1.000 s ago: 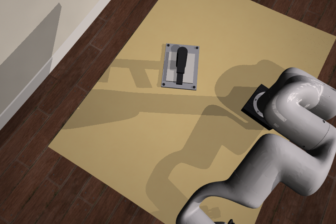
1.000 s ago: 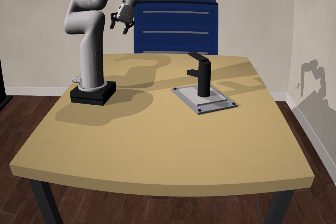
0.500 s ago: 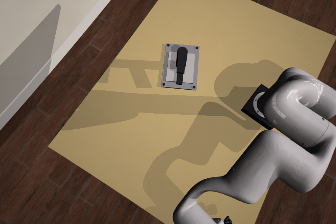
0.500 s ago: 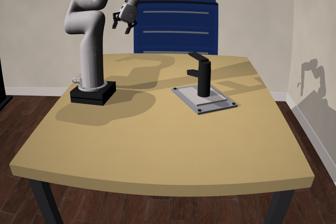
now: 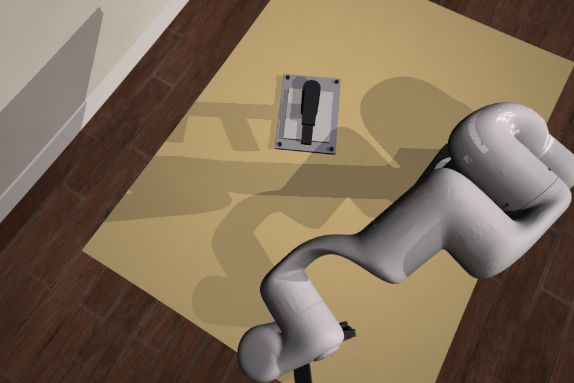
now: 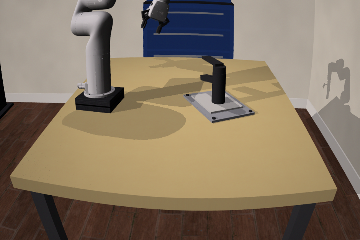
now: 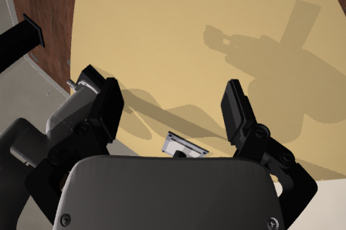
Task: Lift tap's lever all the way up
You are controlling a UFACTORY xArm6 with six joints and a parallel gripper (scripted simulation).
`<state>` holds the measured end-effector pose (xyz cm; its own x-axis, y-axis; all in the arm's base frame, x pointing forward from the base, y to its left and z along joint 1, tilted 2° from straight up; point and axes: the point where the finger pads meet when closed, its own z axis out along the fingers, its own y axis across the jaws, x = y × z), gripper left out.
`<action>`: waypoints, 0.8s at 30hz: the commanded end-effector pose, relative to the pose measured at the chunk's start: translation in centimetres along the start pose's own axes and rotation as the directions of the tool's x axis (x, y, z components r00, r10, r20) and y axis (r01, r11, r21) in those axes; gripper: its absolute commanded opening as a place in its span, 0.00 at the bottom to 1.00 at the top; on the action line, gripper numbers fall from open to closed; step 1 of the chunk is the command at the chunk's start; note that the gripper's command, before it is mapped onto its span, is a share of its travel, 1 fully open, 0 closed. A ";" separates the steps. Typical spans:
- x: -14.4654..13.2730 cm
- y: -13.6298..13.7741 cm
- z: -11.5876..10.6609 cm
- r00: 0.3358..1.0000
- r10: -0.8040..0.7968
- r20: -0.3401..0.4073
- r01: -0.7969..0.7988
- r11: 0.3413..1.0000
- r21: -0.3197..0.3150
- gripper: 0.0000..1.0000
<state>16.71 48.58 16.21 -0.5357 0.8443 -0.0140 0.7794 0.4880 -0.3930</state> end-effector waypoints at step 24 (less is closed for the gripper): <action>-21.5 5.0 -4.8 0.990 0.058 -0.128 -0.080 0.981 -0.174 1.00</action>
<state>31.54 36.46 18.48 -0.4544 0.8882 0.0676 0.8523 0.4556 -0.2569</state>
